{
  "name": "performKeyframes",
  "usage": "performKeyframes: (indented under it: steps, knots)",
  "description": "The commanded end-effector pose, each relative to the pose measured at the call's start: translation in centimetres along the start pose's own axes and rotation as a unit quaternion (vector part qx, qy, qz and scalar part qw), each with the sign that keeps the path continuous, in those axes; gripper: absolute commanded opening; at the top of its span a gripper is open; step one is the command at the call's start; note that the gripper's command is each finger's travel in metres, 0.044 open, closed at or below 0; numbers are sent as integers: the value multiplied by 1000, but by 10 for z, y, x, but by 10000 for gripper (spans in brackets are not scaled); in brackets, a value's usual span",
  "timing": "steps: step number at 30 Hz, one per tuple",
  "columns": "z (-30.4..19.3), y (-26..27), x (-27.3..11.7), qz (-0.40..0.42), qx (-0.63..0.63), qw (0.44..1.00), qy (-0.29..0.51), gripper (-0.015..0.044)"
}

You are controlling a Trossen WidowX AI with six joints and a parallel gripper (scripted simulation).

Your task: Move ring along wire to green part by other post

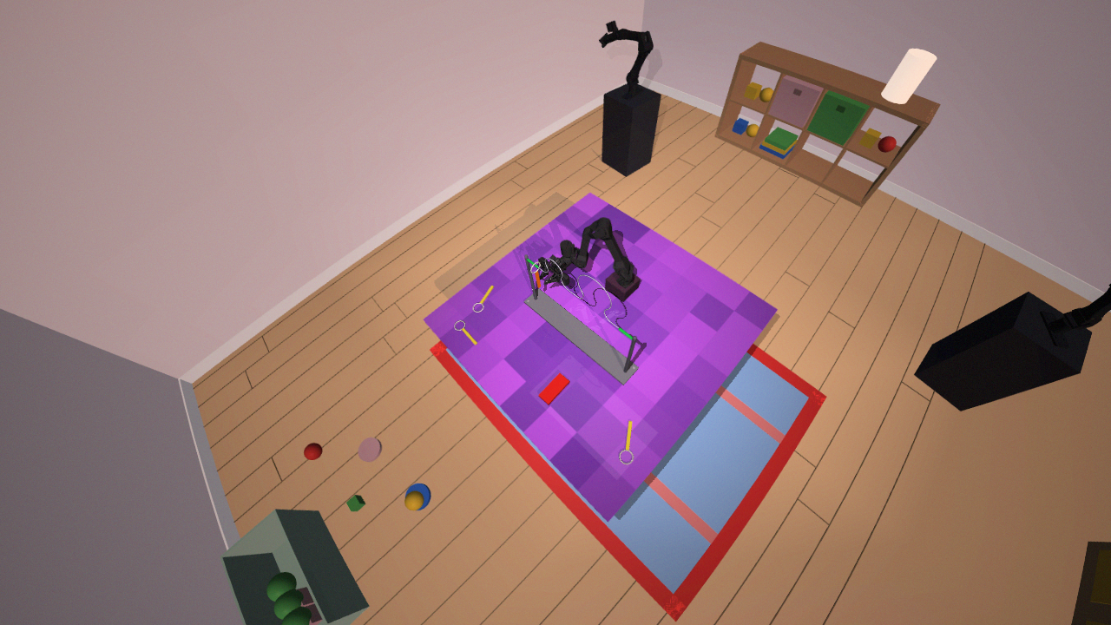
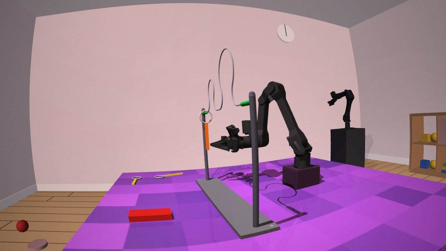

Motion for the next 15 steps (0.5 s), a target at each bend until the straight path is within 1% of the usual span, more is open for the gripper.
performKeyframes:
  steps: [1, 15]
  knots:
    - [-1, -1, 8, 0, 3, 1000, 1, 160]
    - [0, 0, 31, 0, 3, 1000, 0, 160]
Point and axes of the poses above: the point midway between the two fingers, 35 mm back from their tips, its own x axis out along the fingers, its own y axis across the jaws, z = x × y, the point moved 10 cm from there along -x, back along the fingers, and after that the axes turned 2 degrees about -x, right-handed, at the moved point
